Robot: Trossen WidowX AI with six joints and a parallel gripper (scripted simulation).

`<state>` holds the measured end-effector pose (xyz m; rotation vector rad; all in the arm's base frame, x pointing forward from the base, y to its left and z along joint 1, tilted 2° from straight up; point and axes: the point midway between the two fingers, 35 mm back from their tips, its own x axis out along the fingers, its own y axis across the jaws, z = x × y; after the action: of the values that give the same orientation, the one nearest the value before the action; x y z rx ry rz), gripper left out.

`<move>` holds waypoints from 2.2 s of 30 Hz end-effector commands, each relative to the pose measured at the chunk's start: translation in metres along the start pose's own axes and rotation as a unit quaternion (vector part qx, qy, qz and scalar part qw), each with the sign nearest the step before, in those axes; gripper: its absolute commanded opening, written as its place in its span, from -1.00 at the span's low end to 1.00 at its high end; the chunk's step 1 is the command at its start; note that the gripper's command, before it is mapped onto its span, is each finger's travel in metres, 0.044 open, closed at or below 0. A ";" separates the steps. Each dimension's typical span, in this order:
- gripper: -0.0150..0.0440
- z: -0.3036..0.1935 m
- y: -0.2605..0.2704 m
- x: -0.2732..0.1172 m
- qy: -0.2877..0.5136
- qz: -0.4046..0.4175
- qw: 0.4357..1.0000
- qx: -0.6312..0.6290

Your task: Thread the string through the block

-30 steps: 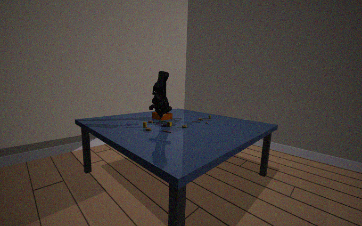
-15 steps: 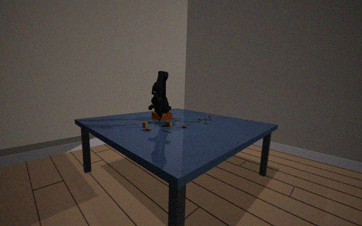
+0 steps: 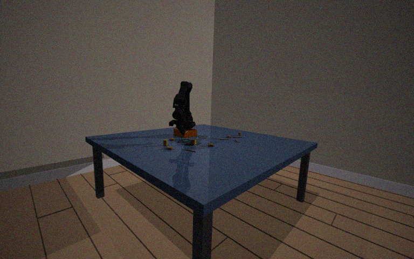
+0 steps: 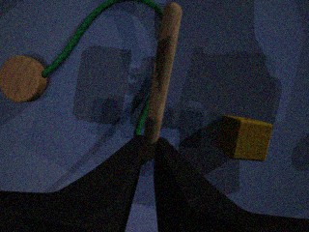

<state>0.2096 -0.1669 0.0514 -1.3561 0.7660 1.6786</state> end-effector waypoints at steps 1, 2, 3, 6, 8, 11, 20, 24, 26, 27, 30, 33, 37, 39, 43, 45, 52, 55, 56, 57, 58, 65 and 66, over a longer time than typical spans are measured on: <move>-0.49 -0.006 -0.001 -0.003 0.007 0.001 1.000 0.000; -0.49 -0.008 -0.002 -0.003 0.008 0.001 1.000 0.000; -0.49 -0.009 -0.002 -0.004 0.009 0.001 1.000 0.000; -0.49 -0.012 -0.003 -0.005 0.012 0.001 1.000 0.000; -0.49 -0.015 -0.003 -0.006 0.014 0.001 1.000 0.000; -0.49 -0.018 -0.004 -0.007 0.016 0.000 1.000 -0.001; -0.49 -0.029 -0.007 -0.011 0.025 0.000 1.000 -0.001; -0.49 -0.033 -0.008 -0.012 0.029 0.000 1.000 -0.002; -0.49 -0.036 -0.009 -0.013 0.031 0.000 1.000 -0.002; -0.49 -0.037 -0.009 -0.014 0.032 0.000 1.000 -0.002; -0.49 -0.040 -0.010 -0.015 0.034 -0.001 0.999 -0.002; -0.49 -0.044 -0.011 -0.016 0.037 -0.001 0.999 -0.003; -0.49 -0.049 -0.012 -0.018 0.041 -0.001 0.999 -0.003; -0.49 -0.051 -0.013 -0.019 0.043 -0.001 0.999 -0.003; -0.49 -0.056 -0.014 -0.020 0.047 -0.001 0.999 -0.004; -0.49 -0.058 -0.014 -0.021 0.049 -0.001 0.999 -0.004; -0.49 -0.066 -0.016 -0.024 0.056 -0.002 0.998 -0.004; -0.49 -0.070 -0.017 -0.025 0.059 -0.002 0.998 -0.004; -0.49 -0.071 -0.018 -0.025 0.060 -0.002 0.998 -0.005; -0.49 -0.072 -0.018 -0.026 0.060 -0.002 0.998 -0.005; -0.49 -0.073 -0.018 -0.026 0.061 -0.002 0.998 -0.005; -0.49 -0.081 -0.020 -0.029 0.068 -0.002 0.998 -0.005; -0.49 -0.083 -0.020 -0.029 0.069 -0.002 0.998 -0.005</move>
<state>0.2650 -0.2293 0.0600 -1.4778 0.8271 1.6039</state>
